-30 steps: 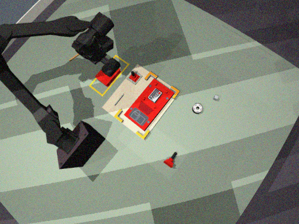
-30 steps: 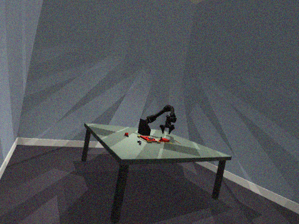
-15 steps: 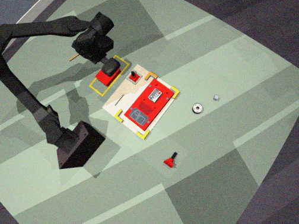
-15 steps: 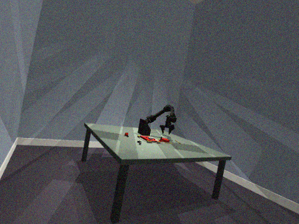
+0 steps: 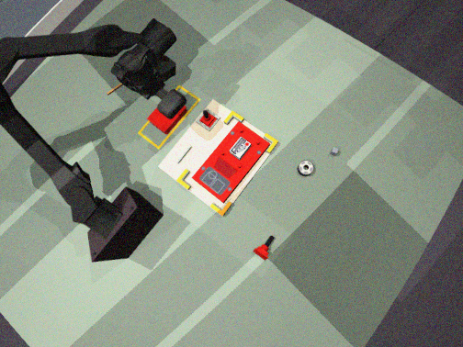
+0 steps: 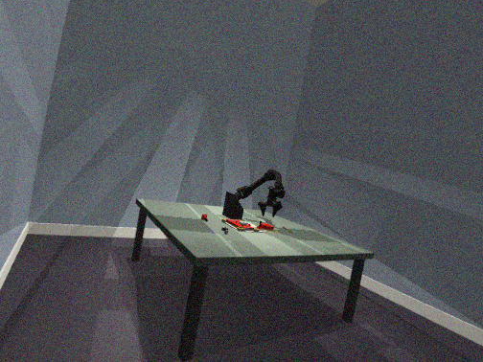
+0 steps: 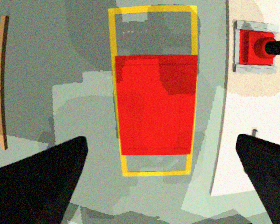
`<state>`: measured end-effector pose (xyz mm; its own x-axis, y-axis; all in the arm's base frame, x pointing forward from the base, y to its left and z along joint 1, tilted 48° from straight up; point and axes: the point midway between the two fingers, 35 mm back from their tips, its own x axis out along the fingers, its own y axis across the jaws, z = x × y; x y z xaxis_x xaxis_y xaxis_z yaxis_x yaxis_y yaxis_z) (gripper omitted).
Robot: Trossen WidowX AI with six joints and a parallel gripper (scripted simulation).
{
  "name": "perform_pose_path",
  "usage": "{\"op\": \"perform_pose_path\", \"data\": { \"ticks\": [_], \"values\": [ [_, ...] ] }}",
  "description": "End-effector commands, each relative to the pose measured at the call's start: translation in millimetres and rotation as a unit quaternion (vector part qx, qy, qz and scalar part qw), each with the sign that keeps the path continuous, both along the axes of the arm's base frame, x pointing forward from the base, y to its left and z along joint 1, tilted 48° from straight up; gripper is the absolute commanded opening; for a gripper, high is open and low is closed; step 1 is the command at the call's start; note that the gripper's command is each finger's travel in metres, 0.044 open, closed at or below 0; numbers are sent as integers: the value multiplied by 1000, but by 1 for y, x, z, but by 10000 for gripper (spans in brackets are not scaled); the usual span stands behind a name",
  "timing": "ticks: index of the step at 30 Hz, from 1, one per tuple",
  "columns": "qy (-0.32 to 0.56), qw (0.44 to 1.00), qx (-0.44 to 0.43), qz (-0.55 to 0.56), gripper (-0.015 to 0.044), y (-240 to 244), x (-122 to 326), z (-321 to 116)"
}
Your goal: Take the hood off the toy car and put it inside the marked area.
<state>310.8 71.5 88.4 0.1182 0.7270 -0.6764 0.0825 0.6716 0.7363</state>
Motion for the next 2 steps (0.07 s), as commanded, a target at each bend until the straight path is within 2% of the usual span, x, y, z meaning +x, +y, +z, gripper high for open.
{"op": "perform_pose_path", "data": {
  "ticks": [1,2],
  "values": [
    [-1,1000,1,0,440,0,0,1],
    [-1,1000,1,0,440,0,0,1]
  ]
}}
